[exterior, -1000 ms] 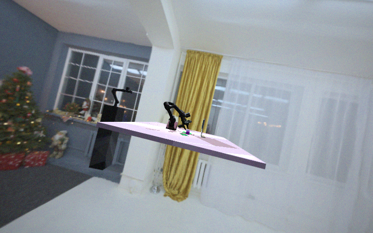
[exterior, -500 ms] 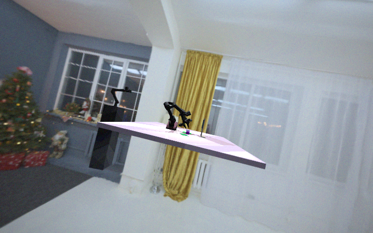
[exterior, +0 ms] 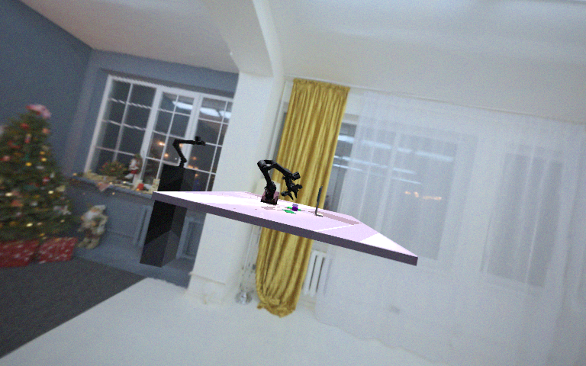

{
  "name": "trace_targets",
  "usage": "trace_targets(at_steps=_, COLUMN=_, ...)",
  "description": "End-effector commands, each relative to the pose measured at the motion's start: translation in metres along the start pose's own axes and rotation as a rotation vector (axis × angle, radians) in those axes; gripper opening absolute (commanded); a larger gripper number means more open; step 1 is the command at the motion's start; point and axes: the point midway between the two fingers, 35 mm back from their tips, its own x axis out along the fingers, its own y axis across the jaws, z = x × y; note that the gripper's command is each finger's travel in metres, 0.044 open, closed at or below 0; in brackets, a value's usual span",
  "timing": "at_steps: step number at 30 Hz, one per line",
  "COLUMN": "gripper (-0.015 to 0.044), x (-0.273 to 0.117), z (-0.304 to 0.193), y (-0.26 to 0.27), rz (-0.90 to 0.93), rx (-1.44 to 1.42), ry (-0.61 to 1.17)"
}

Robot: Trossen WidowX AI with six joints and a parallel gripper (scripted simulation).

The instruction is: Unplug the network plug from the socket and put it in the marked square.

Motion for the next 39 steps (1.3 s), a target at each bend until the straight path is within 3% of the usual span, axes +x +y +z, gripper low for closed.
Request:
trace_targets(at_steps=1, gripper=0.0156, x=-0.007, z=0.002, y=0.006, rz=0.006, rx=0.007, ry=-0.006)
trace_targets(at_steps=39, gripper=0.0156, x=-0.053, z=0.001, y=0.035, rz=0.001, rx=0.0, ry=-0.003)
